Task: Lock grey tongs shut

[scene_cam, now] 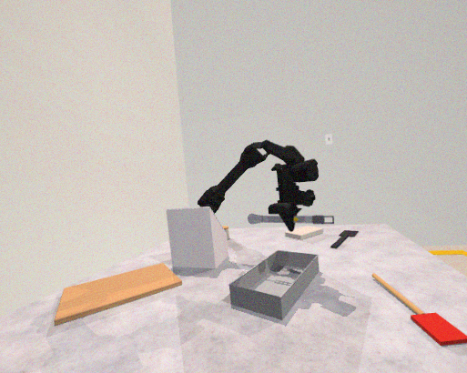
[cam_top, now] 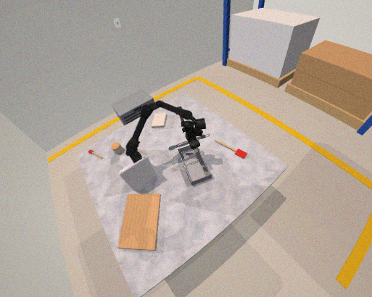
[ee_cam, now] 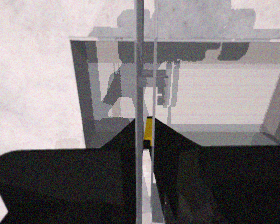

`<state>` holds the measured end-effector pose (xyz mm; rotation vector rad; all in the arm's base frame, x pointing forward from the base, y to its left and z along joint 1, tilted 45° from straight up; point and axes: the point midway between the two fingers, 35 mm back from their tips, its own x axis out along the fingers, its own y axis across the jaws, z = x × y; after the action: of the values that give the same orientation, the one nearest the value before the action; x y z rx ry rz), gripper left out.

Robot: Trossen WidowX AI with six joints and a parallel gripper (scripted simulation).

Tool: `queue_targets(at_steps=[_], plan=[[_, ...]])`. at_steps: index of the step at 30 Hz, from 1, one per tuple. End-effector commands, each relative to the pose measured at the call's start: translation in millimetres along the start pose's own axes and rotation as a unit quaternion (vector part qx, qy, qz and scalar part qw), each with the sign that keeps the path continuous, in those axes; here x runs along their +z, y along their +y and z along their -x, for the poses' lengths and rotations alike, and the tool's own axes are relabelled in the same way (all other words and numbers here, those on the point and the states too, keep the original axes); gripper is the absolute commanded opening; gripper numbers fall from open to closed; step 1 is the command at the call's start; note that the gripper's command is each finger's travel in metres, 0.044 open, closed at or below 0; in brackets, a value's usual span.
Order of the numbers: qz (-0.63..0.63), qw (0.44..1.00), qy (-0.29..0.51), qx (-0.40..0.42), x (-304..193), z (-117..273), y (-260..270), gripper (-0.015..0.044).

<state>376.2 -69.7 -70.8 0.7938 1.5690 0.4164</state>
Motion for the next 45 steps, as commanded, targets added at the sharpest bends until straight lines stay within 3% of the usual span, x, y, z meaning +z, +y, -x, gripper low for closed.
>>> queue_targets(at_steps=[1, 9, 22, 45], plan=[[0.003, 1.0, 0.004, -0.002, -1.3, 4.8, 1.0, -0.015], [0.009, 1.0, 0.006, -0.004, -4.2, 2.8, -11.7, -0.015], [0.066, 0.997, -0.003, -0.026, -29.5, 22.5, -112.1, -0.015], [0.182, 0.983, 0.006, -0.027, -129.8, 27.0, -259.5, -0.015]])
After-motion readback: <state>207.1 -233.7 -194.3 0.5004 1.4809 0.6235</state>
